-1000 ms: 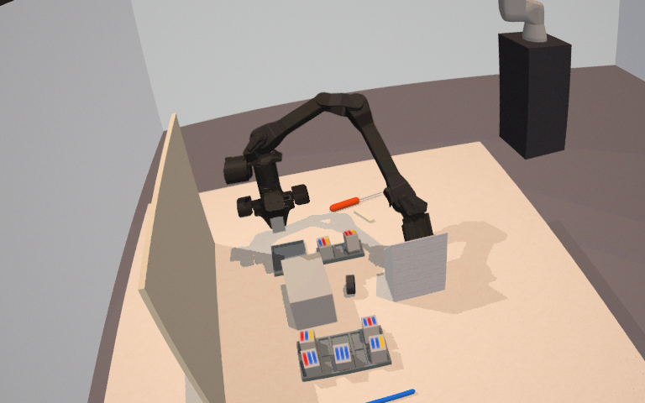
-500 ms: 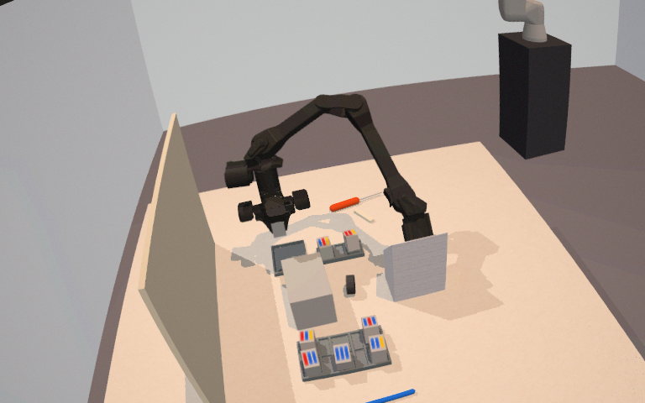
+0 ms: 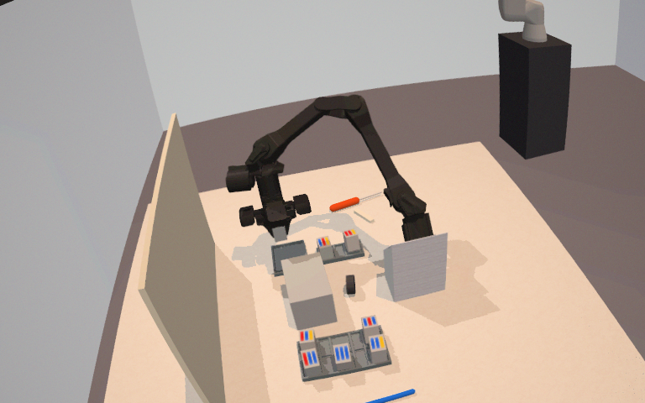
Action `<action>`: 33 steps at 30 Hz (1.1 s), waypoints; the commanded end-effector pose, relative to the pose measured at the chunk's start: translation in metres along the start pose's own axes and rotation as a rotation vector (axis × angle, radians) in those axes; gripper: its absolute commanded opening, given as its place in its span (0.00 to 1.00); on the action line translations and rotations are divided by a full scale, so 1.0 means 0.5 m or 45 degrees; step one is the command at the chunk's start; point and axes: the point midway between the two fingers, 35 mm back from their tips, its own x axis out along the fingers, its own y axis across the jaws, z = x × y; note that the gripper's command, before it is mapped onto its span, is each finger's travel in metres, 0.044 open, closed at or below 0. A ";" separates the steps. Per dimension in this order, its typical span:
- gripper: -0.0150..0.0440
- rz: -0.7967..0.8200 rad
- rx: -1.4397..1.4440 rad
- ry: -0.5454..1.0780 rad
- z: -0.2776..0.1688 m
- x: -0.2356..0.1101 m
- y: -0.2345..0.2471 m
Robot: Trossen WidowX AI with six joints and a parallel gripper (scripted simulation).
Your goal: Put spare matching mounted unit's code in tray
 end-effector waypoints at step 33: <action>0.25 0.004 -0.012 -0.002 0.003 0.074 0.010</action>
